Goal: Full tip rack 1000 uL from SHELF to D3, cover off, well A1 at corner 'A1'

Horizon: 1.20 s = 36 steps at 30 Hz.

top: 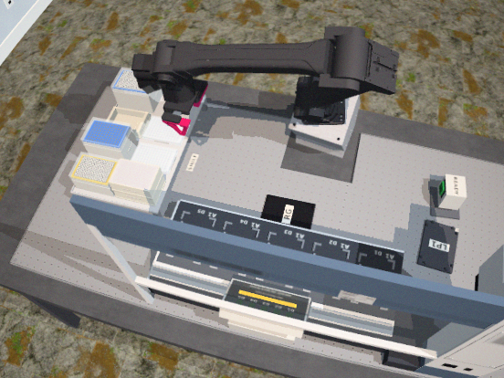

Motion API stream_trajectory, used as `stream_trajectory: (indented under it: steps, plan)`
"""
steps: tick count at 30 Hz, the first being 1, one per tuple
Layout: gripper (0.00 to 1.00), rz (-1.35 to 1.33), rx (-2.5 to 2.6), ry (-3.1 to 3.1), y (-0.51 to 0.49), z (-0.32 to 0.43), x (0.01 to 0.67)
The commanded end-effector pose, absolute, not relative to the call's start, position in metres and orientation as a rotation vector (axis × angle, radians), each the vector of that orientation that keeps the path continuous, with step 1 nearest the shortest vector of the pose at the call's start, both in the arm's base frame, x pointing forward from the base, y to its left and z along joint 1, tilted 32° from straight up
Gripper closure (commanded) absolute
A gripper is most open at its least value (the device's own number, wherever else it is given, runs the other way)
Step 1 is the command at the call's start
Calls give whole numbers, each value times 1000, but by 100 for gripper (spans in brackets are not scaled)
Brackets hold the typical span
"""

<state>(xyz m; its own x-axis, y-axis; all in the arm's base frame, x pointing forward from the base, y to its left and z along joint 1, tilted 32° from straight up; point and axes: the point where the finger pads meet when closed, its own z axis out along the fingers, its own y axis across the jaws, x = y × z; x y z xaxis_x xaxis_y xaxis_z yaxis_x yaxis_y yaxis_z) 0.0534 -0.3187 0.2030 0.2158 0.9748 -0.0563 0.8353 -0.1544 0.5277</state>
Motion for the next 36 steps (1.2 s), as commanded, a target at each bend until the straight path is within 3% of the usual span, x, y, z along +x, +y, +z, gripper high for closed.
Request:
stream_trajectory:
  steps: [1, 36]
  plan:
    - [0, 400, 2020, 1700, -317, 196, 35]
    - [0, 339, 2005, 1709, -308, 124, -100]
